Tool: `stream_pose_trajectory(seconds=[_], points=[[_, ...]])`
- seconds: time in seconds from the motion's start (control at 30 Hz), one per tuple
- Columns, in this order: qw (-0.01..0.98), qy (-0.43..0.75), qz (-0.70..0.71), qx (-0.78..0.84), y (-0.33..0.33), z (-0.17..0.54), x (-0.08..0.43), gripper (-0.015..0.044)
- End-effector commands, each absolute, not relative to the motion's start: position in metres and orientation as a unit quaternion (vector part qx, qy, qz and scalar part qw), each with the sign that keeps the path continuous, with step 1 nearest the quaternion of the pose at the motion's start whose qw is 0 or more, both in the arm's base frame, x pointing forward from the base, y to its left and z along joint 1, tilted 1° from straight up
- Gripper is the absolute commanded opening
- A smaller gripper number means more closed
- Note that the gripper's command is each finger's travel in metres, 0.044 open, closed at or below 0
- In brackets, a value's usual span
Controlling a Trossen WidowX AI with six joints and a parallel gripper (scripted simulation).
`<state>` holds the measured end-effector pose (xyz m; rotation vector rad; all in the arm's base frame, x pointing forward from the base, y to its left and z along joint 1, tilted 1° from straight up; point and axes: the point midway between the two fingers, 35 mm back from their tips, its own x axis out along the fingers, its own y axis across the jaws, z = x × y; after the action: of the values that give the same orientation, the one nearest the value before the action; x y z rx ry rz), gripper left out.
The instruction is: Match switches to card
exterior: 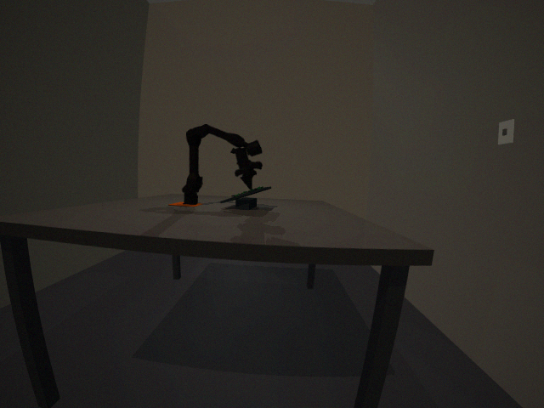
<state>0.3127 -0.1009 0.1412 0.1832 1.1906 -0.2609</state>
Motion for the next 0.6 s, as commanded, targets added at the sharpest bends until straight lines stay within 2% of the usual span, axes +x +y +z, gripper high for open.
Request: stream_pose_trajectory(seconds=[0.0, 0.57], points=[[0.816, 0.558, -0.119, 0.086, -0.1, 0.1398, 0.3132, 0.0], [0.817, 0.558, -0.119, 0.086, -0.1002, 0.1377, 0.3141, 0.0]])
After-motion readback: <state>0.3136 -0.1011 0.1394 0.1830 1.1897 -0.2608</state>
